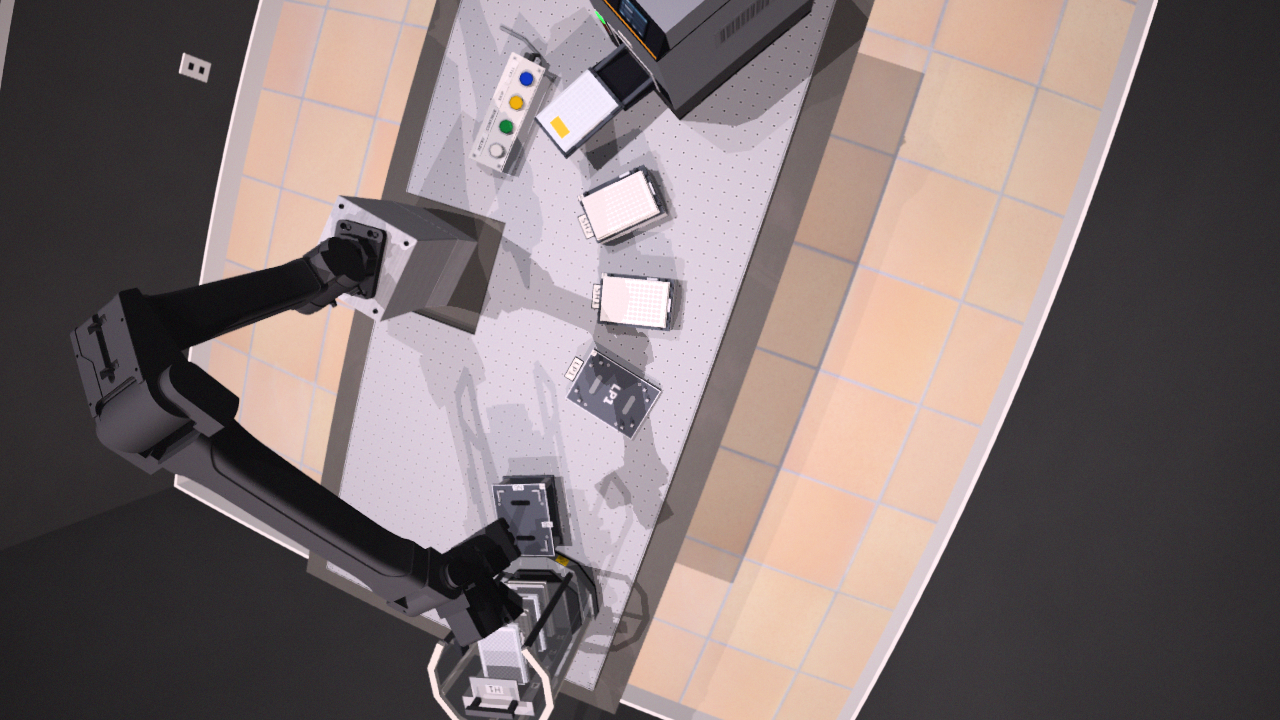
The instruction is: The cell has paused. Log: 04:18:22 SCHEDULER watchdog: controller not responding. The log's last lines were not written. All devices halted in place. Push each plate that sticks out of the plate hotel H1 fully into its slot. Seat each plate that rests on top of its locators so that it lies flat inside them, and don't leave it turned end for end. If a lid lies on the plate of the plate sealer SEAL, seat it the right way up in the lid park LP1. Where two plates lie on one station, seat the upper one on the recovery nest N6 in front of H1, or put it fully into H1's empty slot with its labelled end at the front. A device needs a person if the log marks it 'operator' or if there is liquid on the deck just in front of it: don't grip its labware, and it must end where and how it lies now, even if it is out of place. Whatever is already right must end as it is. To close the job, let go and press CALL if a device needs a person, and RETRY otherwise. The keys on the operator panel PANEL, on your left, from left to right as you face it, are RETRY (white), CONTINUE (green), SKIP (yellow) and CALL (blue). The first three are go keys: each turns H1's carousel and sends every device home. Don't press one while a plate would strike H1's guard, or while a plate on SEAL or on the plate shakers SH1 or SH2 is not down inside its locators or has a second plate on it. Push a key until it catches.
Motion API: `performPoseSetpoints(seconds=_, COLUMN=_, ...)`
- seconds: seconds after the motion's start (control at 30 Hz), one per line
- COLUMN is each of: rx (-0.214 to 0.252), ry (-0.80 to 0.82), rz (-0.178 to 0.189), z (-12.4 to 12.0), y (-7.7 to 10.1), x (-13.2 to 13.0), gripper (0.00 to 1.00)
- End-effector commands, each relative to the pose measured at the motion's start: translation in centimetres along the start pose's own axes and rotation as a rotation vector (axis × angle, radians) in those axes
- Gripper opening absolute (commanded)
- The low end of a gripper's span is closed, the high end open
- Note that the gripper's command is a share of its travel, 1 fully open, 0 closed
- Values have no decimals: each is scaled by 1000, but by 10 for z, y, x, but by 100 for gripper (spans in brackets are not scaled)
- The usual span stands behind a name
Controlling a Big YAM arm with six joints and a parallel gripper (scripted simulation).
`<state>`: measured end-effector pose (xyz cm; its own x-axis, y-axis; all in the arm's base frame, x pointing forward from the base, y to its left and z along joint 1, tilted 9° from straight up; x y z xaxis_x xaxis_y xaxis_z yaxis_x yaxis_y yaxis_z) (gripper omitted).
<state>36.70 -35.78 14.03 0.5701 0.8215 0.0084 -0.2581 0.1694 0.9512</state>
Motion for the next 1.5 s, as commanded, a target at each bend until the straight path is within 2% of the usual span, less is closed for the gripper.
performPoseSetpoints(seconds=0.0, rx=49, ry=102, rz=31, z=31, y=14, x=12, gripper=0)
performPoseSetpoints(seconds=0.1, rx=130, ry=146, rz=62, z=35, y=13, x=21, gripper=0)
performPoseSetpoints(seconds=0.23, rx=130, ry=146, rz=60, z=35, y=14, x=28, gripper=0)
performPoseSetpoints(seconds=0.27, rx=89, ry=149, rz=52, z=40, y=35, x=31, gripper=0)
performPoseSetpoints(seconds=0.4, rx=86, ry=127, rz=48, z=40, y=35, x=45, gripper=0)
performPoseSetpoints(seconds=0.6, rx=143, ry=124, rz=58, z=17, y=13, x=65, gripper=0)
performPoseSetpoints(seconds=0.7, rx=121, ry=125, rz=56, z=19, y=23, x=76, gripper=0)
performPoseSetpoints(seconds=0.8, rx=120, ry=125, rz=56, z=19, y=23, x=79, gripper=0)
performPoseSetpoints(seconds=0.83, rx=101, ry=125, rz=55, z=27, y=28, x=82, gripper=0)
performPoseSetpoints(seconds=1.07, rx=122, ry=124, rz=58, z=18, y=24, x=105, gripper=0)
performPoseSetpoints(seconds=1.3, rx=110, ry=379, rz=75, z=9, y=26, x=127, gripper=0)
performPoseSetpoints(seconds=1.37, rx=110, ry=379, rz=75, z=9, y=26, x=127, gripper=0)
performPoseSetpoints(seconds=1.47, rx=106, ry=478, rz=82, z=5, y=27, x=136, gripper=0)
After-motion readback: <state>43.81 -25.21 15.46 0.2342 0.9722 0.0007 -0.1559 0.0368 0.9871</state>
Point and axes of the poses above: the point where the finger pads meet when closed, its own y axis back along the fingers, its own x axis across the jaws, z = x × y, the point moved 6 cm from there along y, back along the fingers, and after that the axes turned 5 degrees about y, right-handed, at the moved point
